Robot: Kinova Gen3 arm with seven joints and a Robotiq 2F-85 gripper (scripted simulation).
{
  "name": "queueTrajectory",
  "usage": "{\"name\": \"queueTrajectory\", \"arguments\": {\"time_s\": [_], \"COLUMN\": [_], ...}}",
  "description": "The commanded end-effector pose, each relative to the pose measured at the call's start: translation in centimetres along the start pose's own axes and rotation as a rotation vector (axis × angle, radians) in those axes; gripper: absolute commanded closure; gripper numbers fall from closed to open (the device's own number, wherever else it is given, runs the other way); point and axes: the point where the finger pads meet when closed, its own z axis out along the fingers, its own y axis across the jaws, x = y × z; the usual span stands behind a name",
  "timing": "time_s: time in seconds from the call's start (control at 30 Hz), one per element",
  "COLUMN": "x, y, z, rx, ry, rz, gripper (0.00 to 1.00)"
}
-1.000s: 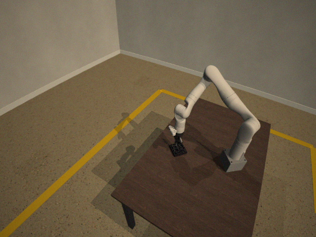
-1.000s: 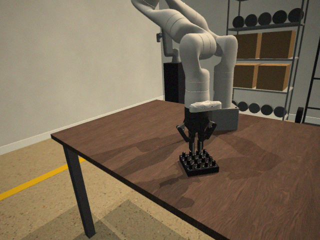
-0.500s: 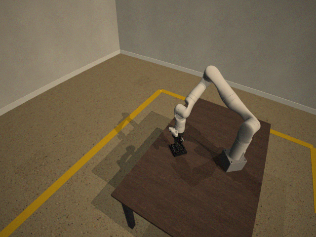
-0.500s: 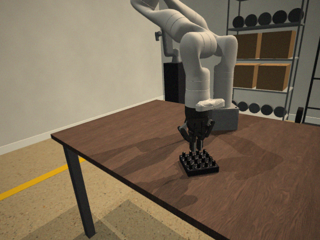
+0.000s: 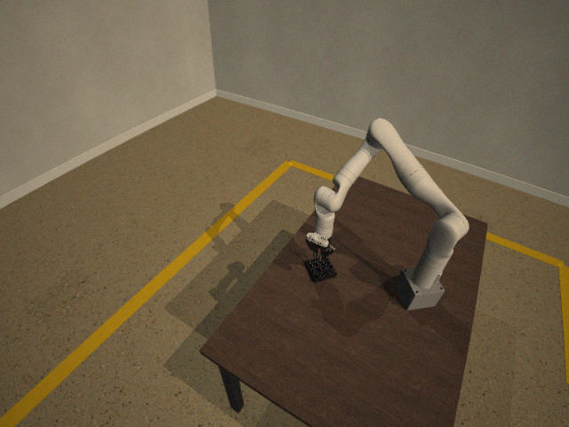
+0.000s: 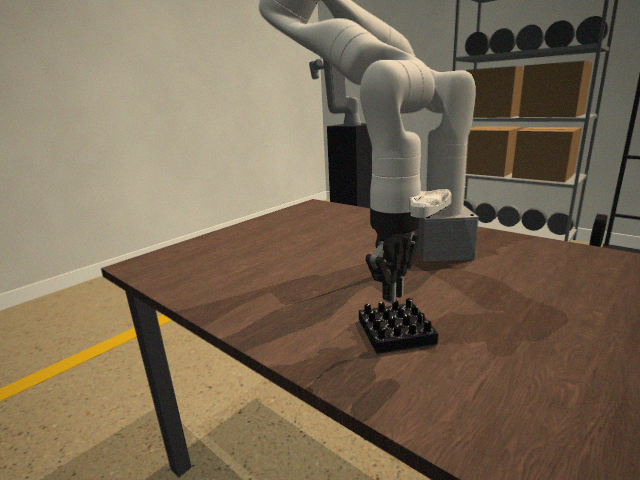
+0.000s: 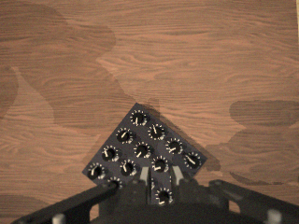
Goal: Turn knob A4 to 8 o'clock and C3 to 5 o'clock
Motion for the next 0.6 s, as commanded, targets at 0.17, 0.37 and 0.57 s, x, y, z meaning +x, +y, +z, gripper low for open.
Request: {"name": "queueTrajectory", "arguments": {"time_s": [0.17, 0.37, 0.57], "x": [-0.04, -0.05, -0.07], "y": [0.01, 0.01, 0.02], "z": [-0.31, -0.48, -0.72], "rx": [0.003, 0.002, 0.002], "ry": [0.003, 0.003, 0.004], "rz": [-0.249, -0.388, -0.576], "gripper": [0.81, 0.81, 0.81]}}
